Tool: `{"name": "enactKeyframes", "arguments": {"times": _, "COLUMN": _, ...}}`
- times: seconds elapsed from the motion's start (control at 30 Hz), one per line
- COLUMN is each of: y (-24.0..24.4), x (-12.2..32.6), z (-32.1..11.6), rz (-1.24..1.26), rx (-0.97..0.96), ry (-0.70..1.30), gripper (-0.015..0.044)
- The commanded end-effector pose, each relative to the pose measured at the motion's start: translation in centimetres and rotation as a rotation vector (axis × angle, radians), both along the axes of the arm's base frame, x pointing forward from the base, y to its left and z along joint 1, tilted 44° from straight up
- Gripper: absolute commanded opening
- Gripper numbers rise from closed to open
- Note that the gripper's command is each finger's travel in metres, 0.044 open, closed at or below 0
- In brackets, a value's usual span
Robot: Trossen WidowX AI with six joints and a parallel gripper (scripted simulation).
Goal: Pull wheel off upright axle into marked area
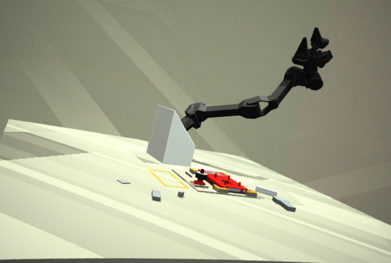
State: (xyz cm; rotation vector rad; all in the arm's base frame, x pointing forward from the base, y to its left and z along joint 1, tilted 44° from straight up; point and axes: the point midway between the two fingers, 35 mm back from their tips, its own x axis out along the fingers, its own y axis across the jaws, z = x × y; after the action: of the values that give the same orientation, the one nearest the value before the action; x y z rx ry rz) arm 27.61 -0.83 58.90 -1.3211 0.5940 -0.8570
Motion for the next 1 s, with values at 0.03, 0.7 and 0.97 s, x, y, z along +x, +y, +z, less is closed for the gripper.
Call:
{"name": "enactKeyframes", "arguments": {"times": 0.03, "y": 0.1, "x": -0.5, "z": 0.3, "rz": 0.017, "rx": 0.010, "ry": -0.023, "gripper": 0.0348}}
{"name": "enactKeyframes", "arguments": {"times": 0.7, "y": -2.9, "x": -12.1, "z": 7.0, "rz": 0.411, "rx": 0.230, "ry": -0.515, "gripper": 0.0300}}
{"name": "enactKeyframes", "arguments": {"times": 0.97, "y": -6.0, "x": -15.2, "z": 7.5, "rz": 0.551, "rx": 0.390, "ry": -0.690, "gripper": 0.0300}}
